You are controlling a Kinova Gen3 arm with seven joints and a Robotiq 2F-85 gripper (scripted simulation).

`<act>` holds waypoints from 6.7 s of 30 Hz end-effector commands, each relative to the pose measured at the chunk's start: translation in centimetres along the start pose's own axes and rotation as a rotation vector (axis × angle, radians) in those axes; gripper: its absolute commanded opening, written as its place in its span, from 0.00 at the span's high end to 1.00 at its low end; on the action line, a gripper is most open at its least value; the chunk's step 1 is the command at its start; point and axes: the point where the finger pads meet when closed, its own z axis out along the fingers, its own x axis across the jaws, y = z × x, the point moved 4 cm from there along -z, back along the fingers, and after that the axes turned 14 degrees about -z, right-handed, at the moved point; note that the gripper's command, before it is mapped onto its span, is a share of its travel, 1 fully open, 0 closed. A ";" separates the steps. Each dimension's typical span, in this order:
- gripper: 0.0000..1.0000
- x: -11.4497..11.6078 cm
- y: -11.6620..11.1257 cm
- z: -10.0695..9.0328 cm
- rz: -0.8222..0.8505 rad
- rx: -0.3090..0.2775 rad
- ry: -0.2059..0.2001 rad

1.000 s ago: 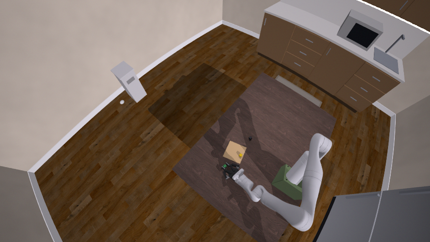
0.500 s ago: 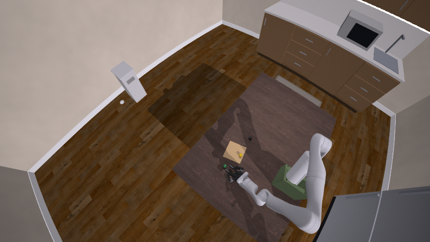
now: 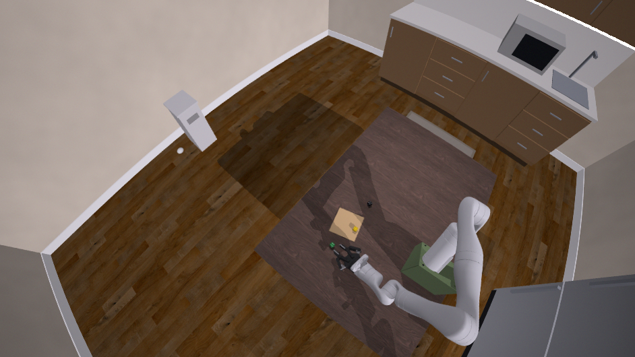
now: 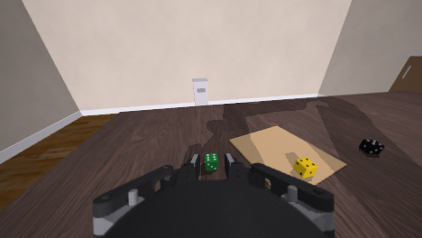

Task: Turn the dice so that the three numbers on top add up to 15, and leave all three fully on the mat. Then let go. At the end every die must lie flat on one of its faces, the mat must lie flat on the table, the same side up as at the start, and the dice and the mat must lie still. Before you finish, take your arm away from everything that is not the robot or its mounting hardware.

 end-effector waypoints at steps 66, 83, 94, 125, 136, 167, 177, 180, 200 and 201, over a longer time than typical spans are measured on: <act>0.65 -0.2 -6.0 -2.1 -0.058 -0.613 0.021; 0.65 1.3 -10.5 0.4 -0.036 -0.926 -0.134; 0.65 2.7 -12.9 2.0 -0.009 -1.021 -0.229; 0.00 3.1 -13.0 2.9 -0.012 -1.047 -0.277; 0.65 2.3 -9.7 3.7 -0.071 -1.042 -0.315; 0.65 2.3 -9.7 3.7 -0.071 -1.042 -0.315; 0.65 2.3 -9.6 3.7 -0.071 -1.040 -0.314; 0.65 2.2 -9.4 3.8 -0.070 -1.039 -0.312; 0.65 1.7 -7.4 5.0 -0.070 -1.038 -0.311; 0.65 1.7 -7.3 5.1 -0.070 -1.038 -0.311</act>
